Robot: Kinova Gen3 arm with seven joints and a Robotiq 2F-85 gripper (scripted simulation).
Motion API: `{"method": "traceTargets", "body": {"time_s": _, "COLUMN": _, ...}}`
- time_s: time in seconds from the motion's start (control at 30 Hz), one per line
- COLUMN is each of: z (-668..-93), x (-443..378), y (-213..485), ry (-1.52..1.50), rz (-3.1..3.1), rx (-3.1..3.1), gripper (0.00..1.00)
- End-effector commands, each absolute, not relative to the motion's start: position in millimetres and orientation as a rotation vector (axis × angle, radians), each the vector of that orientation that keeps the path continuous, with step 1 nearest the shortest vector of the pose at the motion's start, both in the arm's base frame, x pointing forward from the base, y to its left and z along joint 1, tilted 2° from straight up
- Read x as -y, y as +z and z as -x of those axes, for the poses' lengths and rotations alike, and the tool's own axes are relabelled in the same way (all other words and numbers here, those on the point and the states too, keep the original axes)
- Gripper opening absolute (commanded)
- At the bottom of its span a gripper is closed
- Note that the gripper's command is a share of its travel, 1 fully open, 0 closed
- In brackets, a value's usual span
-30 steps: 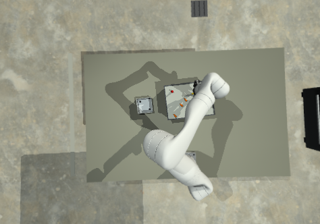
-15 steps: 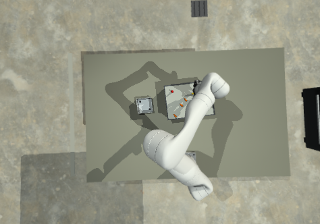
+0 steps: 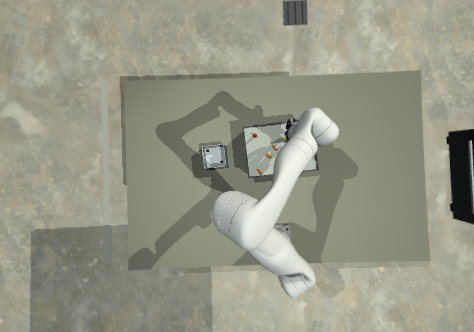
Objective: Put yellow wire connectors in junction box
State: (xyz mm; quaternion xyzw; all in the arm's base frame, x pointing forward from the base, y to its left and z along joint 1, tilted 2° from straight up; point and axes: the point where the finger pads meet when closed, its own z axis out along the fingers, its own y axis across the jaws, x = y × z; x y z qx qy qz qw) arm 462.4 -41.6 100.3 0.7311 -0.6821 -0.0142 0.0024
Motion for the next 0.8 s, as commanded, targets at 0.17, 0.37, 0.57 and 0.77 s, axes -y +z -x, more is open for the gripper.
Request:
{"method": "traceTargets", "body": {"time_s": 0.17, "z": -461.5, "x": 42.4, "y": 88.9, "ry": -0.045, "rz": -2.29, "rx": 2.14, "gripper": 0.36}}
{"method": "traceTargets", "body": {"time_s": 0.37, "z": -461.5, "x": 42.4, "y": 88.9, "ry": -0.045, "rz": -2.29, "rx": 2.14, "gripper": 0.36}}
{"method": "traceTargets", "body": {"time_s": 0.57, "z": -461.5, "x": 42.4, "y": 88.9, "ry": -0.045, "rz": -2.29, "rx": 2.14, "gripper": 0.18}}
{"method": "traceTargets", "body": {"time_s": 0.77, "z": -461.5, "x": 42.4, "y": 88.9, "ry": -0.045, "rz": -2.29, "rx": 2.14, "gripper": 0.18}}
